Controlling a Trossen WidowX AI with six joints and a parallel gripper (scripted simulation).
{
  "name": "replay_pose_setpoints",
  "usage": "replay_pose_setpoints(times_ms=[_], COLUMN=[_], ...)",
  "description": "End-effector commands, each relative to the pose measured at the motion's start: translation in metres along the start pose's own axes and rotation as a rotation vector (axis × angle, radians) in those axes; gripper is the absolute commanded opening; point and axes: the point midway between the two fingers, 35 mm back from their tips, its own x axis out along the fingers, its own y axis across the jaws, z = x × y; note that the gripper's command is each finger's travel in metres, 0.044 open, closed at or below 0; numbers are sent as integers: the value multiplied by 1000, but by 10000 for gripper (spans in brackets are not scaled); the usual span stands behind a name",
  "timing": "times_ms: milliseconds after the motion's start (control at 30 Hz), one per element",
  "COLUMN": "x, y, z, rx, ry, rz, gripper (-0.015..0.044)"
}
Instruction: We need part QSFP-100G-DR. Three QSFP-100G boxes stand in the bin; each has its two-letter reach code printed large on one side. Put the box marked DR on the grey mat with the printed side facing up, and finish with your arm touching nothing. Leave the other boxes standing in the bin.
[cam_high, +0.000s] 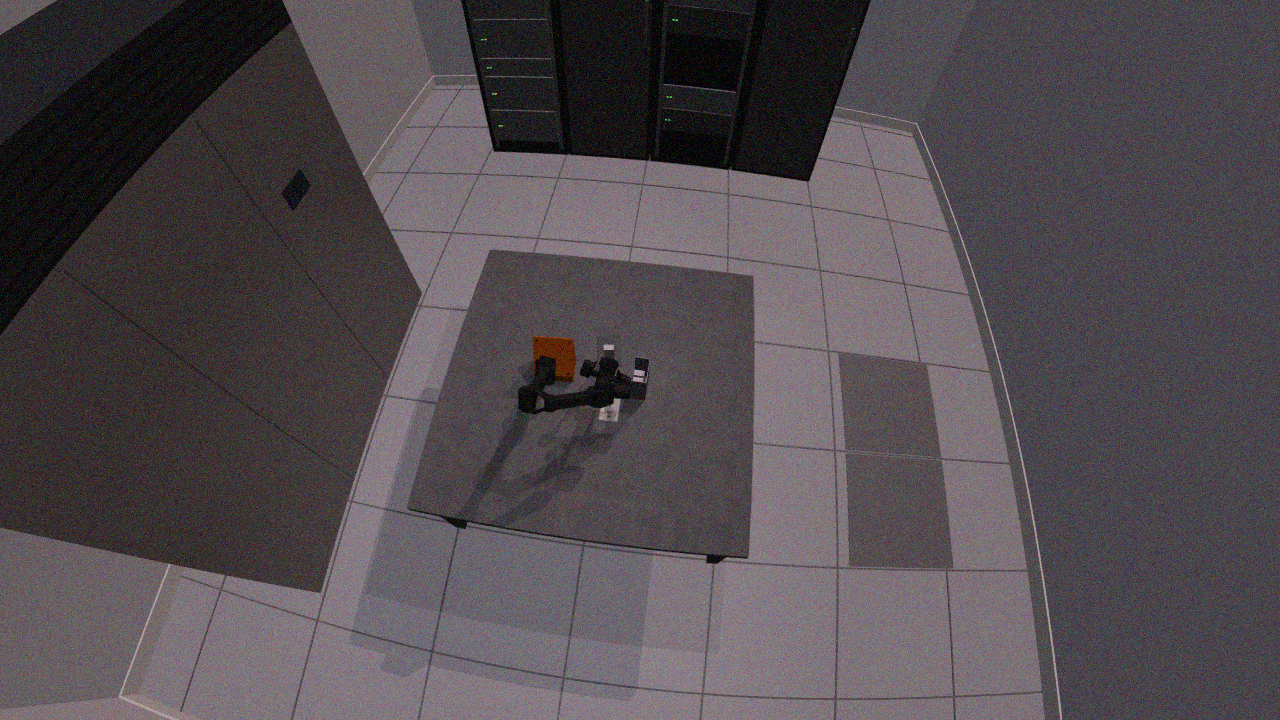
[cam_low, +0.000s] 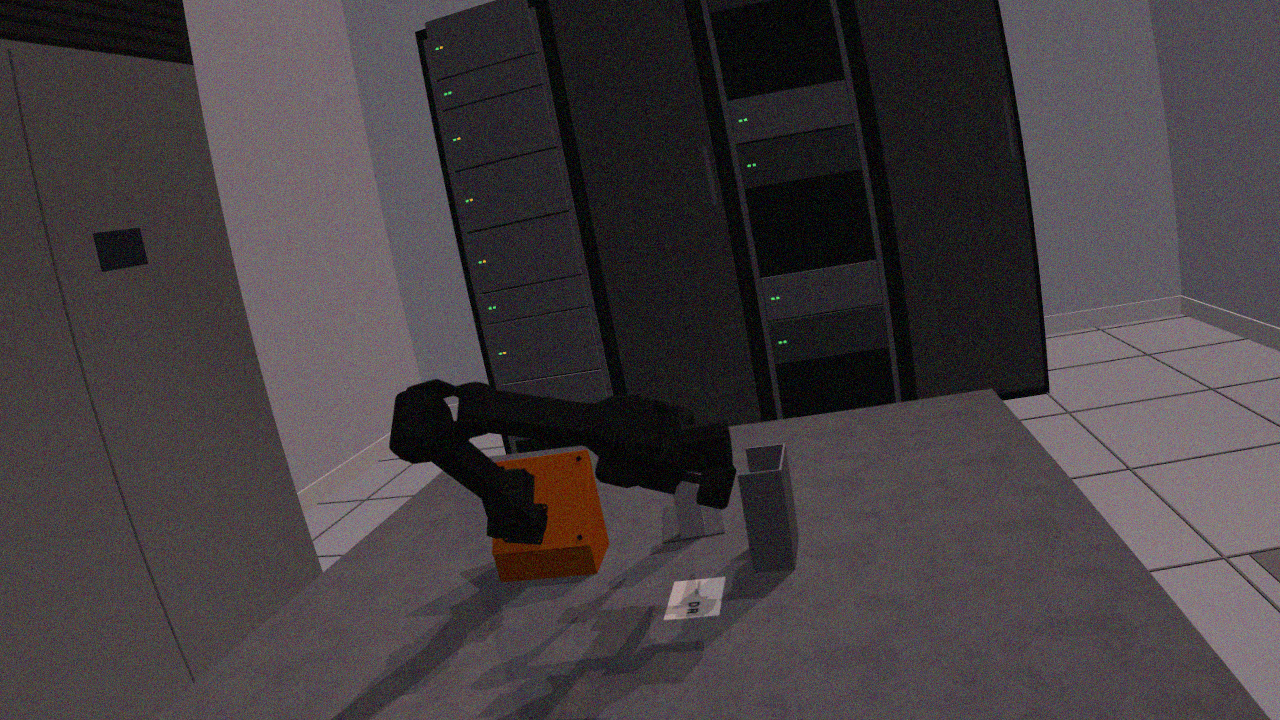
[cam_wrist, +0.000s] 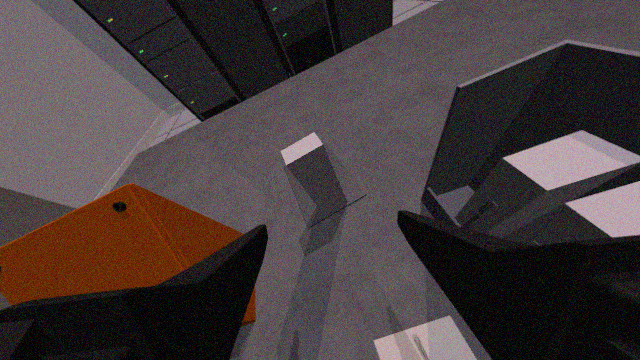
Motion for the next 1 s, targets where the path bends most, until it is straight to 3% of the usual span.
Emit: replay_pose_setpoints(times_ms=[0,733,967], x=[-5,-25,-10], y=[1,12,15], z=[6,33,41], rx=[3,3,-1], ry=[-1,-2,1], rz=[-3,-1,9], gripper=[440,440,440])
